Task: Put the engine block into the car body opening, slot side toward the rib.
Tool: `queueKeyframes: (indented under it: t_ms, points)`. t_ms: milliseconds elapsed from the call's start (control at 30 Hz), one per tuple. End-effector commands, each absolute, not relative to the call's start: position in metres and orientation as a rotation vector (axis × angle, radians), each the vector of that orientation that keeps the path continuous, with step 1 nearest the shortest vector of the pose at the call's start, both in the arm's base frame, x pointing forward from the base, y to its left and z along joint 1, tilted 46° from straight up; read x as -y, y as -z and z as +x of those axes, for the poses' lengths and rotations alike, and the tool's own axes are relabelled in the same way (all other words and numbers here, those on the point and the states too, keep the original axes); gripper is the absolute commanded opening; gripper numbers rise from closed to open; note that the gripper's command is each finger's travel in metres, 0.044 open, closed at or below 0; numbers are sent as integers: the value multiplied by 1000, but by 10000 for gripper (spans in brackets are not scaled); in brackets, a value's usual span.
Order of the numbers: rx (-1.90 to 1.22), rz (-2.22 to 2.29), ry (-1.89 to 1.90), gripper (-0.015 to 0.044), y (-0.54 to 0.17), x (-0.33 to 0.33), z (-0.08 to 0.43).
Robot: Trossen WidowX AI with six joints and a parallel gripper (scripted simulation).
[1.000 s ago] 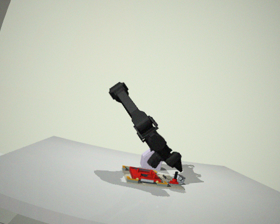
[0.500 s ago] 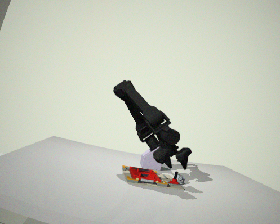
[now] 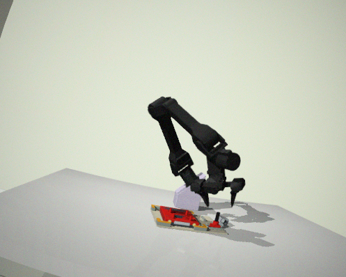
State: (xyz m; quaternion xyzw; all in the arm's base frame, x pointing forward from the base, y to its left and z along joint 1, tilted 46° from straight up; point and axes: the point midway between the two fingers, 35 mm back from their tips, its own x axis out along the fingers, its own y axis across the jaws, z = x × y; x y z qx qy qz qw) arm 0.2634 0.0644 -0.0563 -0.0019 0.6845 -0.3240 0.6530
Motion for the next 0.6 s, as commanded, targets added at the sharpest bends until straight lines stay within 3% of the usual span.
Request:
queueKeyframes:
  t_ms: [0,567]
  points:
    - [-1549,-177,669,440,54,-70,264]
    - [-1489,-786,435,440,40,-94,266]
